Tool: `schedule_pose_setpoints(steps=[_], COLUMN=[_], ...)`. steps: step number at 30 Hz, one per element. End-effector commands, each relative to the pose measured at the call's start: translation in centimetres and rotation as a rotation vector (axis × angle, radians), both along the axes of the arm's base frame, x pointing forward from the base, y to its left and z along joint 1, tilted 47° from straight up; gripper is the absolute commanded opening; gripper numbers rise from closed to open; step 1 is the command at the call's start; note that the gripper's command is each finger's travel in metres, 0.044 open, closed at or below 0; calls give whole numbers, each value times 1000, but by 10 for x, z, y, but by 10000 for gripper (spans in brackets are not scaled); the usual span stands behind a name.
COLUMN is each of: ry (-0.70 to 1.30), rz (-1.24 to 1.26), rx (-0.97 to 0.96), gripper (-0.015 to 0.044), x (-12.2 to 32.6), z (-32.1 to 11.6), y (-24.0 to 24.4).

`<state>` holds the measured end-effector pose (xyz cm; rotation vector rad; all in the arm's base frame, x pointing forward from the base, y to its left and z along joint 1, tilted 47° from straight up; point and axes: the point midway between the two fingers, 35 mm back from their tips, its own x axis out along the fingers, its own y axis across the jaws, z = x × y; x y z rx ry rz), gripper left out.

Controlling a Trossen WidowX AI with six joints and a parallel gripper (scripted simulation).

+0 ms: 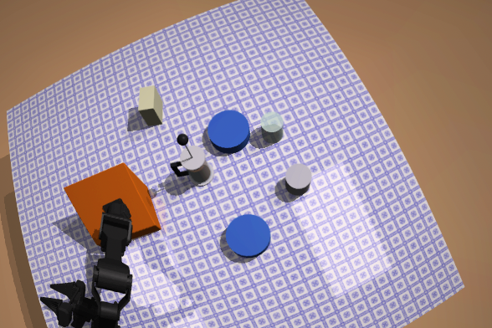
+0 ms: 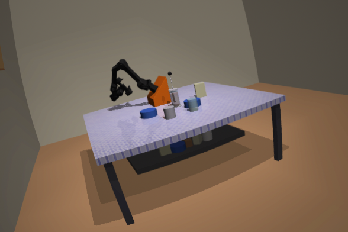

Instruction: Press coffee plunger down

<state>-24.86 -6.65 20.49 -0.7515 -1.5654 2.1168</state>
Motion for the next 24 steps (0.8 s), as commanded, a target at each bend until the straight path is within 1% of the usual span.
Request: schedule_pose_setpoints(steps=[1, 2, 6, 13, 18, 24], ry=[0, -1, 8, -2, -31, -96], rz=[4, 13, 76, 285, 530, 836], rx=[-1, -2, -51, -131, -175, -165], gripper=[426, 440, 440, 440, 440, 440], x=[0, 1, 5, 27, 69, 135], z=[0, 0, 0, -3, -1, -1], y=[-1, -3, -22, -79, -132, -173])
